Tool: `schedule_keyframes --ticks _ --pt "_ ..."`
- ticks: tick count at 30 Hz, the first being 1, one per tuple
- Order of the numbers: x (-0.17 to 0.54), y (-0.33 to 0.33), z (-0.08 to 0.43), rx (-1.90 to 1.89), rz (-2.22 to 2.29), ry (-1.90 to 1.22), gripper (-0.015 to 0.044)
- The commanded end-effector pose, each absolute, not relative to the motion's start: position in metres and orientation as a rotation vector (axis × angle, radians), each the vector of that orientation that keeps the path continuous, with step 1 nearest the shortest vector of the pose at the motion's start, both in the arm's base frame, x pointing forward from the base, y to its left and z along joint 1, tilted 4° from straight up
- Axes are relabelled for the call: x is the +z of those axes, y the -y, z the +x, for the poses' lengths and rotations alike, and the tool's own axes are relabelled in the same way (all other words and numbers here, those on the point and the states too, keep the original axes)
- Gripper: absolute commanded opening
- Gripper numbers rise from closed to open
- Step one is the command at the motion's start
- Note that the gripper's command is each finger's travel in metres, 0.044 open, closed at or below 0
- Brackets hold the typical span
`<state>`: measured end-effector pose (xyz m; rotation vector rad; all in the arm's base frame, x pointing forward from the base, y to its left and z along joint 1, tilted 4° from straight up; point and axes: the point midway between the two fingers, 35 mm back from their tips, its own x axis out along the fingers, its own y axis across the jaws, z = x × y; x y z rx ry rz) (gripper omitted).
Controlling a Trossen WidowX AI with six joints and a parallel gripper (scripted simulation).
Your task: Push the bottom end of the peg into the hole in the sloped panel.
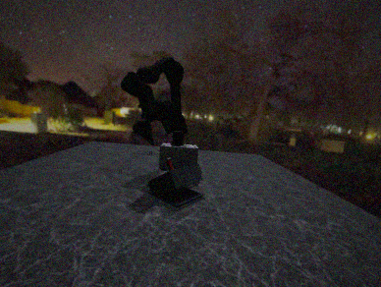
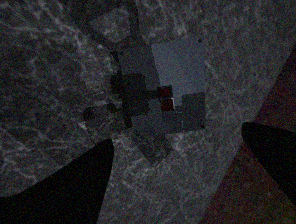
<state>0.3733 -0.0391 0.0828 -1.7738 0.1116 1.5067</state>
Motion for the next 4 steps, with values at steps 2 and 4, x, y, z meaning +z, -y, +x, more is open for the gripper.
schedule_keyframes --ticks 2,4 --pt "0.0857 0.0399 0.3732 1.504 -1.776 -0.106 0.0440" --pt "0.0857 0.0399 0.3732 1.504 -1.776 -0.106 0.0440"
